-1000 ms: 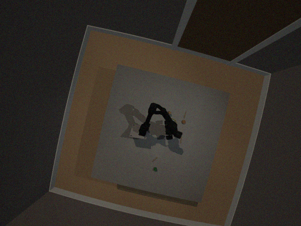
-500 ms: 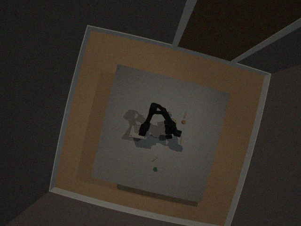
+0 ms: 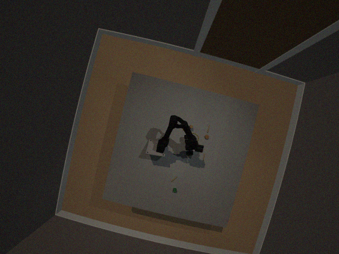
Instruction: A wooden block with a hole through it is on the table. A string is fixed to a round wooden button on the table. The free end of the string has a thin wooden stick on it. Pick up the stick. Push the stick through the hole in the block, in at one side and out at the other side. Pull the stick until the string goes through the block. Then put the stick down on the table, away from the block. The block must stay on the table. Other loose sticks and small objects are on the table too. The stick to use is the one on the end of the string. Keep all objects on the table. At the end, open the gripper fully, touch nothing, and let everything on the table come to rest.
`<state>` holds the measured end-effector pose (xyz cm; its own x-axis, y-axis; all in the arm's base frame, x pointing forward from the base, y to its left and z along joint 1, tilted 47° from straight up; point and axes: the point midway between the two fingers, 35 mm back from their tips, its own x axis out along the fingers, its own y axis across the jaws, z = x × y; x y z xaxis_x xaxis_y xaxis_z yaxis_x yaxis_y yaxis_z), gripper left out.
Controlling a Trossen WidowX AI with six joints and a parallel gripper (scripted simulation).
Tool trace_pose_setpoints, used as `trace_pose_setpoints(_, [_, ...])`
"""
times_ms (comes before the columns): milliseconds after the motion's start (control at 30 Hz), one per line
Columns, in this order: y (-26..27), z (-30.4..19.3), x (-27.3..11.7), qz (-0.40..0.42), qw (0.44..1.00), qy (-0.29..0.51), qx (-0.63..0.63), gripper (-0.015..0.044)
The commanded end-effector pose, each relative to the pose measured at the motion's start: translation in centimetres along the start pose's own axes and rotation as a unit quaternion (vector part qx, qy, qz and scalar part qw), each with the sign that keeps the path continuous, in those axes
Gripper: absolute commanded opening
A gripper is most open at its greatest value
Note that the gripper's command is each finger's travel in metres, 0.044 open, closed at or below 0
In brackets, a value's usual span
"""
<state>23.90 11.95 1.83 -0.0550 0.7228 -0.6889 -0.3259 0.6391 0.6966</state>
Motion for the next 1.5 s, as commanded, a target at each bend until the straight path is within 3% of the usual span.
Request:
trace_pose_setpoints(0, [0.0,0.0,0.2,0.002,1.000,-0.002,0.002,0.0123])
trace_pose_setpoints(167, [0.0,0.0,0.0,0.000,1.000,0.000,0.000,0.0000])
trace_pose_setpoints(1467, [0.2,-2.6,-0.1,-0.001,1.000,-0.008,0.003,0.0000])
